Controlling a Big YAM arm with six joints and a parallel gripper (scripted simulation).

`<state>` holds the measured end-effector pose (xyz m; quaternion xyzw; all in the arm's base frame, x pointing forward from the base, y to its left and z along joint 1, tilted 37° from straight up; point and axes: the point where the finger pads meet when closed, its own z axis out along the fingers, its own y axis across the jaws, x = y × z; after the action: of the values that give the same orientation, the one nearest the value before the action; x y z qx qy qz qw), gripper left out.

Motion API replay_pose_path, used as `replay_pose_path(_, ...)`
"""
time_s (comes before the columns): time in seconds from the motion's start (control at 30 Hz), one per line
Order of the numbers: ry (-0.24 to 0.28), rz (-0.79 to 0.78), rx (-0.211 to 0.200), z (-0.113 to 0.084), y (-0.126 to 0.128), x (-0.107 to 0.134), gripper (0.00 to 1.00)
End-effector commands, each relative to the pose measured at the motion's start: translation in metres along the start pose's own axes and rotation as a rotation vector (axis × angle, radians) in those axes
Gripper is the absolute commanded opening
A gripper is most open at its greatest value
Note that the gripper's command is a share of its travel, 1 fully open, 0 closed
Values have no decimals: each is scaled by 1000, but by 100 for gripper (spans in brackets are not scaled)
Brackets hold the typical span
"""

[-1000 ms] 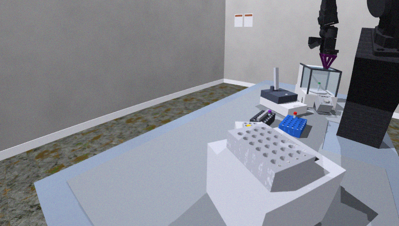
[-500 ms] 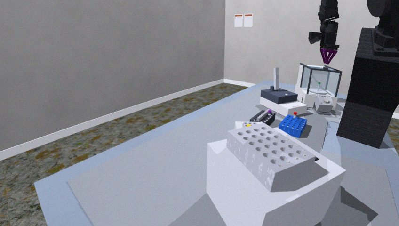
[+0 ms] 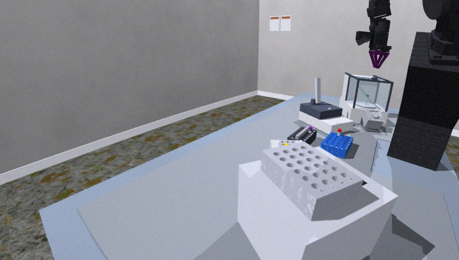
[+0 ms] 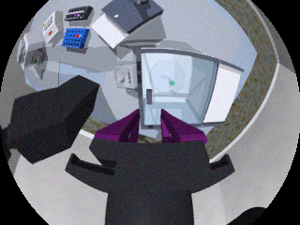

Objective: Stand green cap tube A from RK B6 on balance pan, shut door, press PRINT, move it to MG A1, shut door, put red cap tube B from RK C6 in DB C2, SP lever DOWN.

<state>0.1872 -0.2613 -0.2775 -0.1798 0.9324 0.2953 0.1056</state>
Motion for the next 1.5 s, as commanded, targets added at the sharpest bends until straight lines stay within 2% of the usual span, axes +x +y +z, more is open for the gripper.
replay_pose_path(0.0, -4, -17, 28, -18, -15, 1, 30)
replay_pose_path(0.13, -4, -22, 49, -33, -22, 0, 30)
replay_pose_path(0.17, -5, -19, 42, -30, -21, 1, 30)
replay_pose_path(0.2, 0, -13, 15, -16, -10, -1, 30)
replay_pose_path(0.3, -2, -11, -18, -6, -1, 3, 30)
replay_pose_path(0.33, 4, 0, -7, 7, 9, -1, 0)
replay_pose_path(0.43, 4, 0, -9, 24, 22, -1, 0)
replay_pose_path(0.5, 4, 0, -9, 24, 22, -1, 0)
replay_pose_path(1.0, 4, -3, -20, 111, 93, 1, 0)
replay_pose_path(1.07, 4, -3, -20, 111, 93, 1, 0)
replay_pose_path(1.17, 4, -3, -21, 122, 100, 1, 0)
replay_pose_path(1.27, 1, -29, 39, 105, 72, -9, 0)
replay_pose_path(1.33, -6, -17, 44, 103, 70, -6, 0)
replay_pose_path(1.4, -5, -1, 15, 113, 79, 1, 0)
replay_pose_path(1.47, -2, -10, 3, 110, 86, -1, 0)
